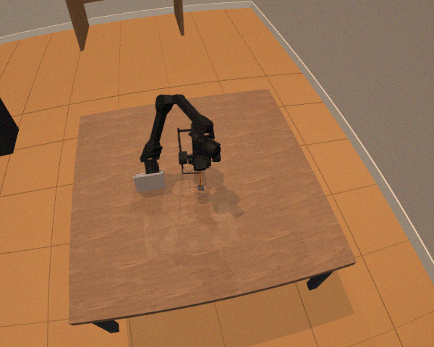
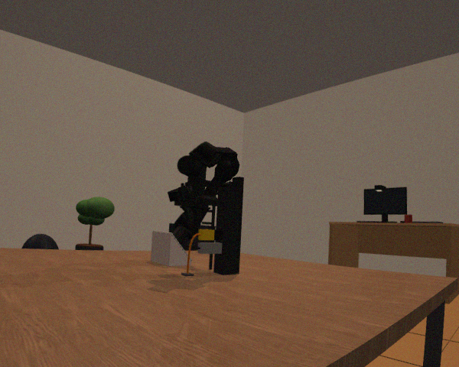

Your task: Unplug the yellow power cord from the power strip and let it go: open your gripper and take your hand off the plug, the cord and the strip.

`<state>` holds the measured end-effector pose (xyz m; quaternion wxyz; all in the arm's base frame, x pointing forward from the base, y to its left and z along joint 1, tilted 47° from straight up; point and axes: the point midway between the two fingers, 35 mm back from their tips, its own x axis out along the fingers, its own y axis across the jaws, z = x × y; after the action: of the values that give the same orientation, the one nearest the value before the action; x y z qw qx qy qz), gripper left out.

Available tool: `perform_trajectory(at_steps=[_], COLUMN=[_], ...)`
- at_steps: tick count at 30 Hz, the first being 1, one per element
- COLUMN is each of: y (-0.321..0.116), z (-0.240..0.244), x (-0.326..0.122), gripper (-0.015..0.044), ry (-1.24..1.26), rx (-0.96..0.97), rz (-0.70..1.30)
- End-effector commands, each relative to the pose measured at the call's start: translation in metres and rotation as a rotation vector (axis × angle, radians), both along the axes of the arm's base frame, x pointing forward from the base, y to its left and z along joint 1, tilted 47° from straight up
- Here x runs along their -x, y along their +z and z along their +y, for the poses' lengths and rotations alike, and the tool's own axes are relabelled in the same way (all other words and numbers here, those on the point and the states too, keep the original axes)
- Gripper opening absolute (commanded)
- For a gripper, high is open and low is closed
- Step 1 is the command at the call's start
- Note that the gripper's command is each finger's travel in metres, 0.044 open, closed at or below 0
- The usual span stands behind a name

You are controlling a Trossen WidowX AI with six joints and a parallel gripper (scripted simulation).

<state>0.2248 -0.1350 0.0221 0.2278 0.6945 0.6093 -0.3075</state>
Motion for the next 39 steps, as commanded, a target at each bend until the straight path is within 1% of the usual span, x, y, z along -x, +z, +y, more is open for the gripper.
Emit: perform_trajectory(at_steps=[1,23,39], y=[0.003,0.028,0.020], z=[0.004,0.028,0.037], x=[-0.001,-0.005,-0.006], gripper=[0.0160,0.0160,0.0160], ry=[-0.002,-0.002,-0.002], rx=[-0.008,-0.011,-0.011], rz=[0.000,0.000,0.000])
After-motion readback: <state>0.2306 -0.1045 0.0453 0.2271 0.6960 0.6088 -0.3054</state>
